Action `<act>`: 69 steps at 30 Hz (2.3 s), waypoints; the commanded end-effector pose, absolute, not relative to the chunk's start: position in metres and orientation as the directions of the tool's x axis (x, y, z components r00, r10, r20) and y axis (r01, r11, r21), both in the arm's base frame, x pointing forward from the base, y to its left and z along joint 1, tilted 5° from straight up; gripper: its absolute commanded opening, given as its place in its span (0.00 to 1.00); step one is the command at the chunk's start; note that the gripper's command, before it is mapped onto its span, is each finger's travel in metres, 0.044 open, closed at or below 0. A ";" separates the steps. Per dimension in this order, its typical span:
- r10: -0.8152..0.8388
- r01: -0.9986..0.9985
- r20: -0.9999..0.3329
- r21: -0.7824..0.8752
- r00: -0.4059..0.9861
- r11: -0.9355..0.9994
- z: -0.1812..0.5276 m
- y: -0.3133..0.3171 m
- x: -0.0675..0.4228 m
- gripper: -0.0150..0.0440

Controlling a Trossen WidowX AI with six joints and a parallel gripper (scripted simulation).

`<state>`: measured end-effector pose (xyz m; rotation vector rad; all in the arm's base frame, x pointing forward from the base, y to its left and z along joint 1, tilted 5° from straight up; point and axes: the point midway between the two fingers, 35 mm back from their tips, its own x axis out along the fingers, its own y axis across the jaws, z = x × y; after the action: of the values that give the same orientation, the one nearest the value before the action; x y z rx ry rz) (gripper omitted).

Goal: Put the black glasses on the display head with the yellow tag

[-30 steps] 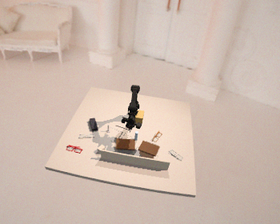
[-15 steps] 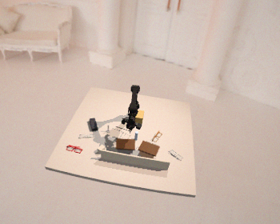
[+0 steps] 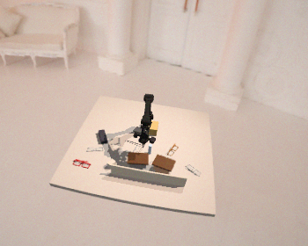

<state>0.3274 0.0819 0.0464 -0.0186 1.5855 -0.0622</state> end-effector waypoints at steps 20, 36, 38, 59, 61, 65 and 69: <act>-0.054 0.021 -0.998 -0.055 -0.032 0.998 0.016 0.080 0.325 0.25; -0.054 0.021 -0.998 -0.055 -0.032 0.998 -0.001 0.079 0.324 0.25; -0.054 0.021 -0.998 -0.055 -0.032 0.998 -0.003 0.079 0.323 0.25; -0.055 0.021 -0.998 -0.055 -0.032 0.998 -0.026 0.077 0.320 0.25; -0.055 0.021 -0.998 -0.055 -0.032 0.998 -0.028 0.076 0.319 0.25; -0.055 0.021 -0.998 -0.055 -0.032 0.998 -0.029 0.076 0.319 0.25; -0.055 0.021 -0.998 -0.055 -0.032 0.998 -0.029 0.076 0.319 0.25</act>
<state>0.3220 0.0774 -0.0242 -0.0180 1.5879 -0.0609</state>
